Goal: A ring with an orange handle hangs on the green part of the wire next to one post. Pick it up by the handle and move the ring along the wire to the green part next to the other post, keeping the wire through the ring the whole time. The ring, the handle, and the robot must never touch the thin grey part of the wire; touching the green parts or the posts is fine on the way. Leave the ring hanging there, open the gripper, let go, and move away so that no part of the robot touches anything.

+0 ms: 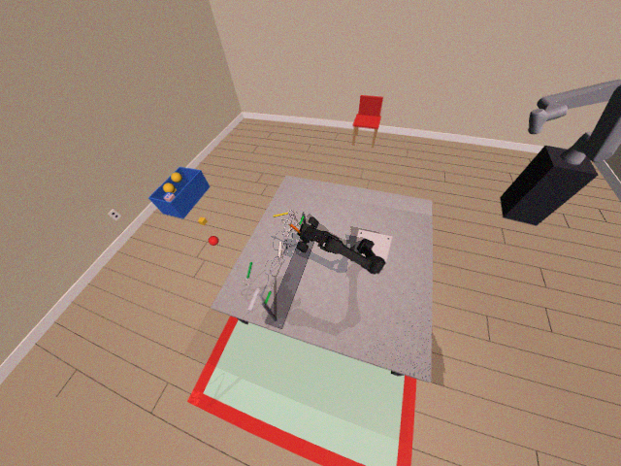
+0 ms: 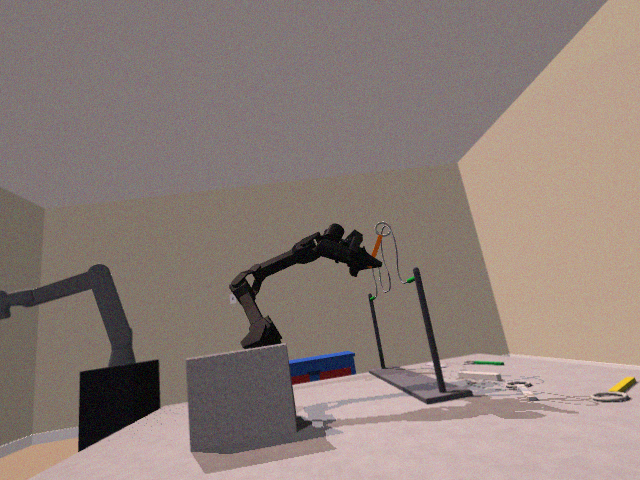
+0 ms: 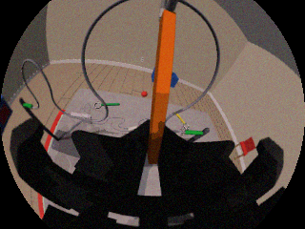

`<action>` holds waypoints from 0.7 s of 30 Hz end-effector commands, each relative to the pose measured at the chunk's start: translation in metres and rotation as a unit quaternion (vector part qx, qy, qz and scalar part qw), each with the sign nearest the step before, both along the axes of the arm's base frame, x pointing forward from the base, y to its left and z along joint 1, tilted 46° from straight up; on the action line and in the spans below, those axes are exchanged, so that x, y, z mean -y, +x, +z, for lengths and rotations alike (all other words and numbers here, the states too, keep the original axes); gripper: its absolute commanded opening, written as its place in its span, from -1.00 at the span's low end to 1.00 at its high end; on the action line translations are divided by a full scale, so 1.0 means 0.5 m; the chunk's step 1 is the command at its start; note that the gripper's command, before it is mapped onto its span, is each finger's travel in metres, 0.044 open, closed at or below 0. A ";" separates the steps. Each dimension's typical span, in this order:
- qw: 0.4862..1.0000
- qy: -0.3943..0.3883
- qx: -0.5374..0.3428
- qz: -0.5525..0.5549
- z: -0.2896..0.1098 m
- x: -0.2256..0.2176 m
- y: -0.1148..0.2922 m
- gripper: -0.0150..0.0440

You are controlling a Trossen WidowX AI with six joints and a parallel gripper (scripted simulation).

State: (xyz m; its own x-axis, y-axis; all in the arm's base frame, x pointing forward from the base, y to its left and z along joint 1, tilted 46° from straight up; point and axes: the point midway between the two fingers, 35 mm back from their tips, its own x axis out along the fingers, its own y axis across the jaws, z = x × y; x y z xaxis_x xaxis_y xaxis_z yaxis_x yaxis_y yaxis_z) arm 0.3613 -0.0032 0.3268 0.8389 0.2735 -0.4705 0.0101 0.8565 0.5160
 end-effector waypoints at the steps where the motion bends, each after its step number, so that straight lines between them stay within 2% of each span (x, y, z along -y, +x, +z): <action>1: 1.000 0.031 -0.002 0.000 0.004 -0.003 0.001 -1.00; 21: 0.989 0.147 -0.016 -0.001 0.013 -0.011 0.000 -1.00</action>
